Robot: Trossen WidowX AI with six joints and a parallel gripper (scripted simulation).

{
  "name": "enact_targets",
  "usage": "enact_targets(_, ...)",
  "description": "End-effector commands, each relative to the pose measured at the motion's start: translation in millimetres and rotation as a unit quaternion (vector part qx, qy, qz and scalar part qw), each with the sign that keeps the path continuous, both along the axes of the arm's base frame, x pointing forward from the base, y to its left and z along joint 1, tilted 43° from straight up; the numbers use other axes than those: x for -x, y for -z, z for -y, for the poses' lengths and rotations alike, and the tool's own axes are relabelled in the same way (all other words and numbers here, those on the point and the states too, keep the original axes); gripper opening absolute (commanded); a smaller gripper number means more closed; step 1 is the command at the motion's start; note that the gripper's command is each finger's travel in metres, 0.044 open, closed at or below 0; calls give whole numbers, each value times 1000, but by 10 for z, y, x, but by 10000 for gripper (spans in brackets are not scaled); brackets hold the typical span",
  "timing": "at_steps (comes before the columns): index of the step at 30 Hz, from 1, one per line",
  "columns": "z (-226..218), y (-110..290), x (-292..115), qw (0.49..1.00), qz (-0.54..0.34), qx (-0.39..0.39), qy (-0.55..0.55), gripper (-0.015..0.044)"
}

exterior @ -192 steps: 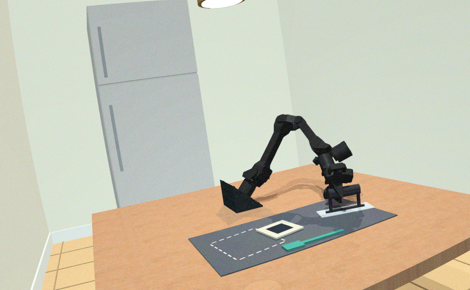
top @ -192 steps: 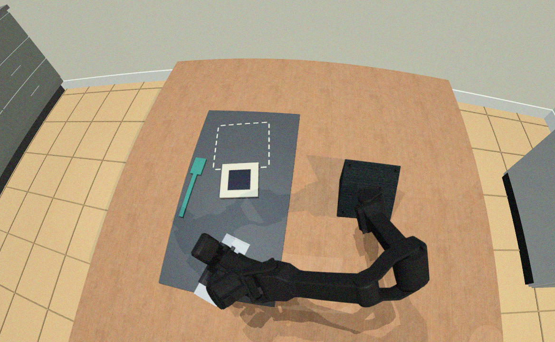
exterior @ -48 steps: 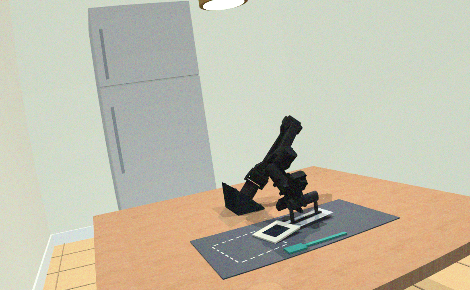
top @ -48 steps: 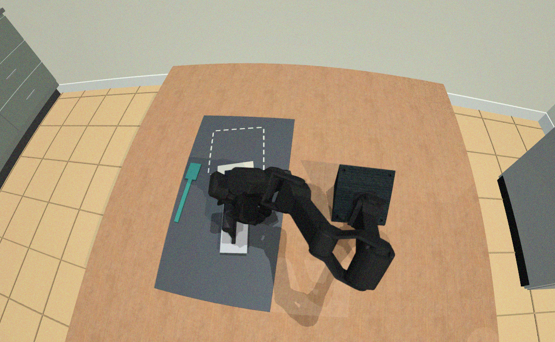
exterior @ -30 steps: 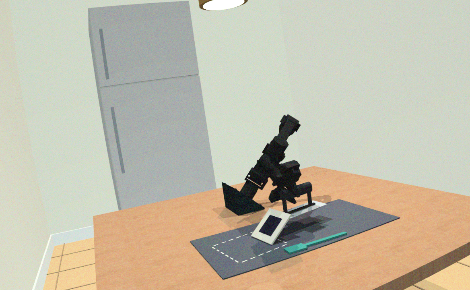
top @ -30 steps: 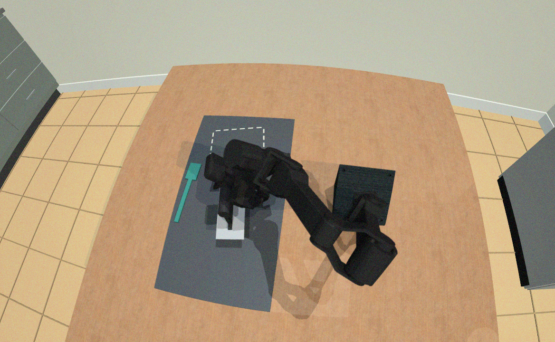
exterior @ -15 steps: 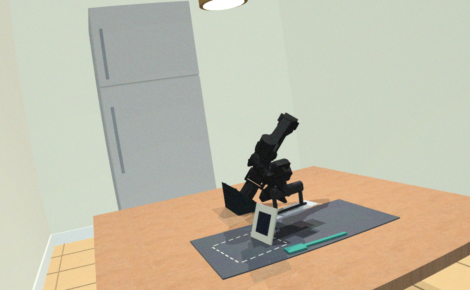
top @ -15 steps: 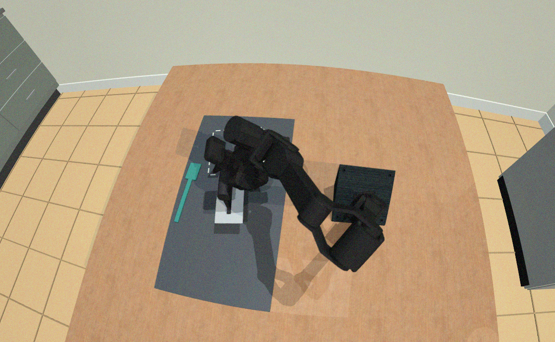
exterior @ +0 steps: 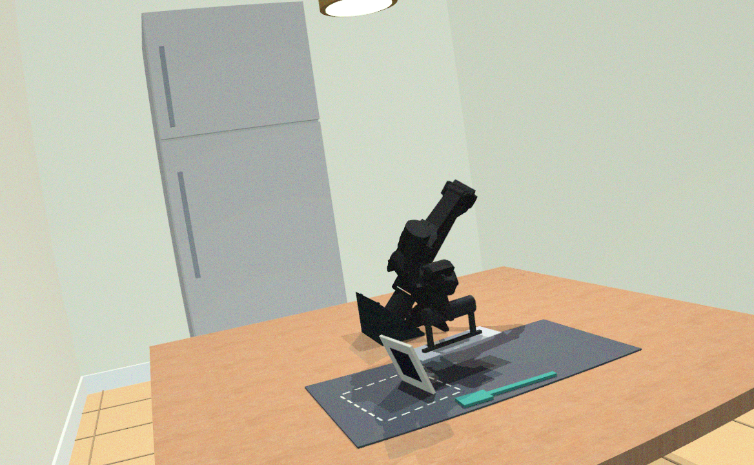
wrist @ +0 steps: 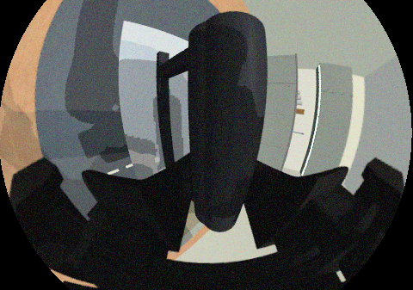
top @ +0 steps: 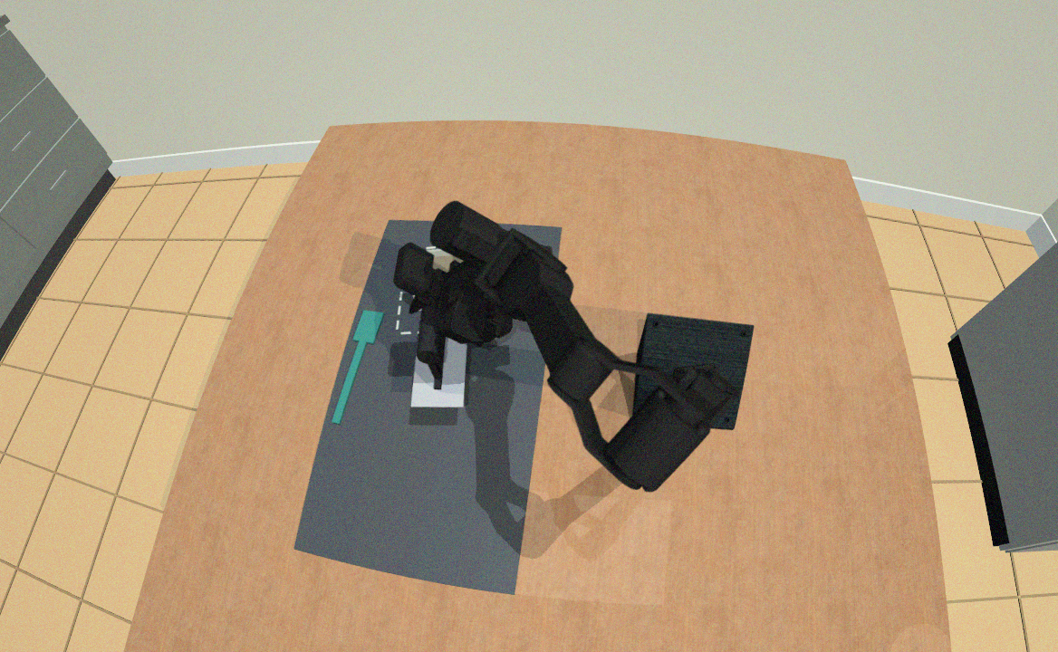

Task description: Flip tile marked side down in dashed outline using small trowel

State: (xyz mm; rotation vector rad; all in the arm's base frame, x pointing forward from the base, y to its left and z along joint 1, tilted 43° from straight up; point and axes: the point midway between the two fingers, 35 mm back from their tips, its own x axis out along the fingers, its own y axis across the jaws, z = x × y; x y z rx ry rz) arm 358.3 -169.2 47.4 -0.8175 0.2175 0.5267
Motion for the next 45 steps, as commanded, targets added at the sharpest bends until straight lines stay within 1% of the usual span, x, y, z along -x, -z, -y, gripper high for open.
enact_targets(1, 34, -67, -17, 1000, 9, 8, 0, 0)
enact_targets(14, -210, -642, 48, 1000, 8, 6, 0, 0)
enact_targets(45, -214, -650, 50, 1000, 8, 6, 0, 0)
